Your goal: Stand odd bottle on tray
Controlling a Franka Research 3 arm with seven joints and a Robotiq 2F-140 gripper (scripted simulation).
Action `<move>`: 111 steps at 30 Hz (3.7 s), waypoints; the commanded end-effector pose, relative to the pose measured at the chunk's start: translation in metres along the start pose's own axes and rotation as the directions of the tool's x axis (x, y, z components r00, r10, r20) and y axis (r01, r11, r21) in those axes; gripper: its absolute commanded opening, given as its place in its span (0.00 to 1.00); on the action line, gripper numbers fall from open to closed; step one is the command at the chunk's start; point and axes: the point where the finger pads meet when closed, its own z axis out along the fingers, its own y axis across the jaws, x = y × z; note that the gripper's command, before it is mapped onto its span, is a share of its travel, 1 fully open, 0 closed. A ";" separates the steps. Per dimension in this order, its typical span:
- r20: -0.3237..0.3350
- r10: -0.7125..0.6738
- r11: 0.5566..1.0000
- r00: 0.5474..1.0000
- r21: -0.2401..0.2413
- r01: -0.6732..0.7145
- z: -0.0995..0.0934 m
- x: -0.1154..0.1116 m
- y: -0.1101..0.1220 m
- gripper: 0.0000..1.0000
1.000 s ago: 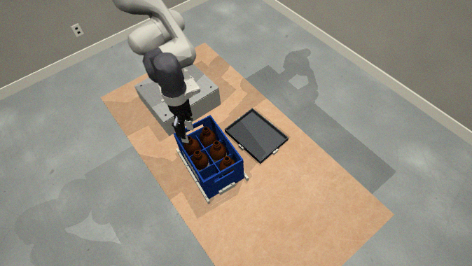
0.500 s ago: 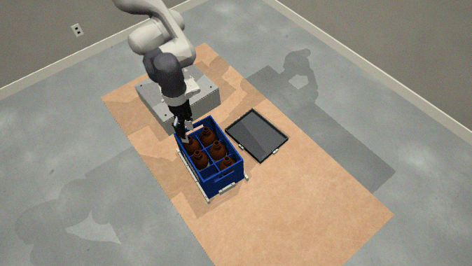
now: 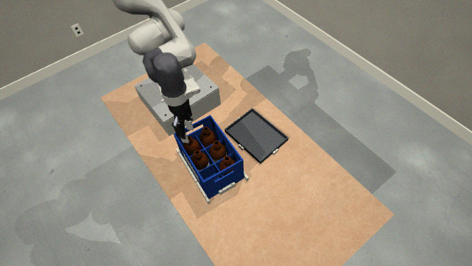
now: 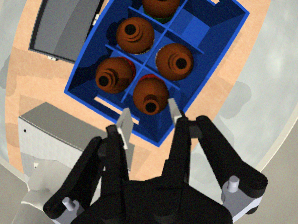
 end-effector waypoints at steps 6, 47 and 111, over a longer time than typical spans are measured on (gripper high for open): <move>0.000 -0.003 1.000 1.000 -0.001 0.003 0.001 -0.001 0.001 0.44; 0.000 -0.003 1.000 1.000 -0.001 0.003 0.001 -0.002 0.001 0.44; 0.000 -0.003 1.000 1.000 -0.001 0.003 0.011 -0.002 0.001 0.44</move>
